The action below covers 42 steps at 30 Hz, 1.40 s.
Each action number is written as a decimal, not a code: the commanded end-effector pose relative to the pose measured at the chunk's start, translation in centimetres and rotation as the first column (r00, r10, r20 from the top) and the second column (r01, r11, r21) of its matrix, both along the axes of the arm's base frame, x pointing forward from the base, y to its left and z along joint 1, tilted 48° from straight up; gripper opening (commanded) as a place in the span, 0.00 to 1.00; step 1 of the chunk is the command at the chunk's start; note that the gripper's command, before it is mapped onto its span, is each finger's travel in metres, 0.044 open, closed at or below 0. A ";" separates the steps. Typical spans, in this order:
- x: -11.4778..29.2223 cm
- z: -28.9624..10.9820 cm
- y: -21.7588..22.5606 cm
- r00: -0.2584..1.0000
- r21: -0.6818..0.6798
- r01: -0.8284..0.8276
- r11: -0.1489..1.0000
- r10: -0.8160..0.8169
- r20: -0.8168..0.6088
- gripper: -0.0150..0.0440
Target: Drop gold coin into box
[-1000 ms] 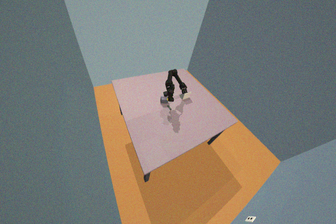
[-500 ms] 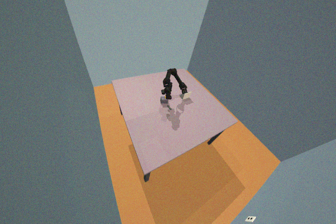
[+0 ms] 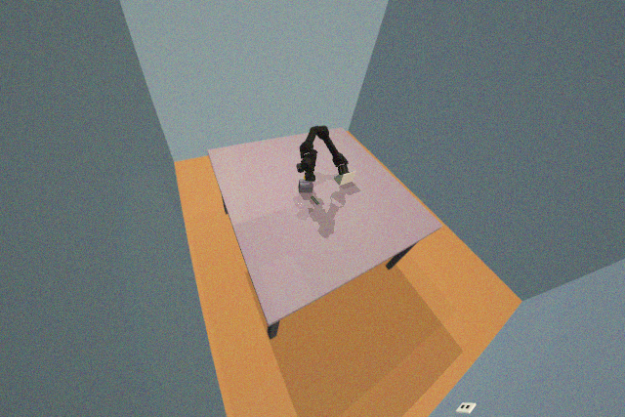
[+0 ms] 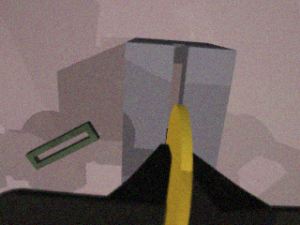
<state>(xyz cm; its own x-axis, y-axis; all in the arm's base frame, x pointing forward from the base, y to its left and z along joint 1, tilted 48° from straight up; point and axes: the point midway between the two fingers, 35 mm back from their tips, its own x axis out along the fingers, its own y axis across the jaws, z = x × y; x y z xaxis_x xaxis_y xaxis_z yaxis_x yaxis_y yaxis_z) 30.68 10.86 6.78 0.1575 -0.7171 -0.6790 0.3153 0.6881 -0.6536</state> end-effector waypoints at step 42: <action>0.1 -0.1 -0.7 1.000 0.002 -0.008 1.000 0.008 -0.008 0.25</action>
